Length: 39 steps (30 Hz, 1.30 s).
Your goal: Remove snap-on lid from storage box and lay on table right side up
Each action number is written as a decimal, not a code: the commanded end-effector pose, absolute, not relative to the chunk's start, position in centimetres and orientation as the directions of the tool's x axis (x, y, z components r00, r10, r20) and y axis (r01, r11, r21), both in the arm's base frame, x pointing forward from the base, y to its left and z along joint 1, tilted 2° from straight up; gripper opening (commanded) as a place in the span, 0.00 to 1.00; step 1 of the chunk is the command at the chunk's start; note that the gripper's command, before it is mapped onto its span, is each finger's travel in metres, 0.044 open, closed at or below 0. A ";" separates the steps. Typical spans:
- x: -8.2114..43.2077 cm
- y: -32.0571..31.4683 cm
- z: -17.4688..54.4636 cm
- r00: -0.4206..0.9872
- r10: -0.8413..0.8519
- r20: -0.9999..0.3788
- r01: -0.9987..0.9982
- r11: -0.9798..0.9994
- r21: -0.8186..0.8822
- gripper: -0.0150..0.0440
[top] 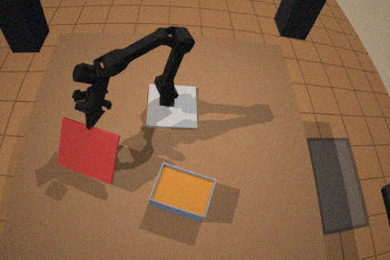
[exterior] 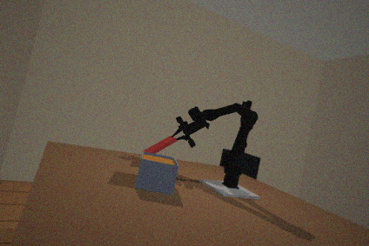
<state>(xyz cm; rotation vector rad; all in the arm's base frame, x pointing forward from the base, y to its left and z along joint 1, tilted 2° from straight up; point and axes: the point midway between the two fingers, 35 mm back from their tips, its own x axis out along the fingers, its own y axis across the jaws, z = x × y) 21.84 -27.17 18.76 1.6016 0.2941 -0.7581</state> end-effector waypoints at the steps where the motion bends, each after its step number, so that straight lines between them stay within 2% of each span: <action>1: 21.9 -27.2 18.4 0.751 -0.233 -0.618 0.587 -0.192 0.786 0.25; 39: 22.0 -27.2 15.4 0.751 -0.233 -0.618 0.587 -0.192 0.786 0.25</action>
